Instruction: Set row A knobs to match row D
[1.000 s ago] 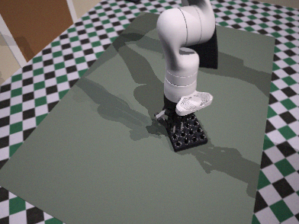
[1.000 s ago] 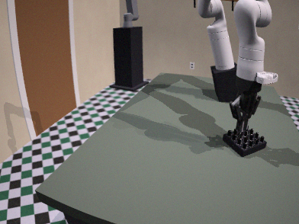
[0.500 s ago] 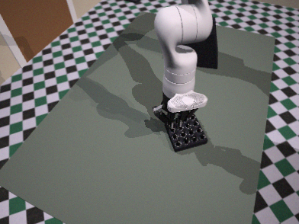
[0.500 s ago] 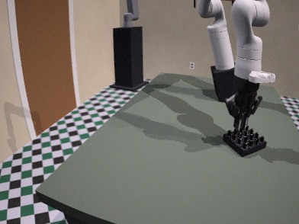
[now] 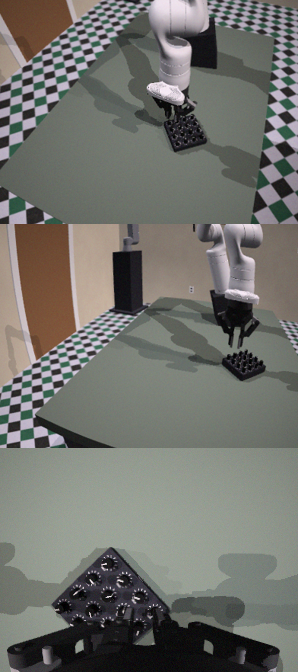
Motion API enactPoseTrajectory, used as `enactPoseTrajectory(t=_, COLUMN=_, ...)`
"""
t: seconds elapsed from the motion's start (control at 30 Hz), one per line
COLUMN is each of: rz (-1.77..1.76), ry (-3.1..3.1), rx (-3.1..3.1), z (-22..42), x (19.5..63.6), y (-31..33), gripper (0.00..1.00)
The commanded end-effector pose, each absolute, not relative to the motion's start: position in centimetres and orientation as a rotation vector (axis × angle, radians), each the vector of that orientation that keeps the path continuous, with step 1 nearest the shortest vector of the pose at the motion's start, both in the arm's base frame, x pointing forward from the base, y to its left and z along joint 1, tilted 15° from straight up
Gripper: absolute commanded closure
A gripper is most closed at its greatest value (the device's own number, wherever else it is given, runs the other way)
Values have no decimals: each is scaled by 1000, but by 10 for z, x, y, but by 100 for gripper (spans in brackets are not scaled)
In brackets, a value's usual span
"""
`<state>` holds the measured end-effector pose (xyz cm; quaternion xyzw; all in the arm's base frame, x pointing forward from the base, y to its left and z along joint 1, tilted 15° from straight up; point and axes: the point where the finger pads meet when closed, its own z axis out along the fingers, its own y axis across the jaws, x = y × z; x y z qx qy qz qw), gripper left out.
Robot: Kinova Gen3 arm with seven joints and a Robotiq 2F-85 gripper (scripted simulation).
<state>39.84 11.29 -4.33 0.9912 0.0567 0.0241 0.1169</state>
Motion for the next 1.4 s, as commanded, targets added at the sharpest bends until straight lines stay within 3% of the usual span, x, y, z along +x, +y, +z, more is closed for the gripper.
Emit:
enactPoseTrajectory(t=0.0, rz=103, ry=11, rx=2903, z=-39, x=394, y=114, gripper=81)
enactPoseTrajectory(t=0.57, rz=239, ry=-867, rx=2807, z=-27, x=389, y=103, gripper=81)
enactPoseTrajectory(t=1.37, rz=250, ry=-935, rx=2789, z=-26, x=389, y=102, gripper=81)
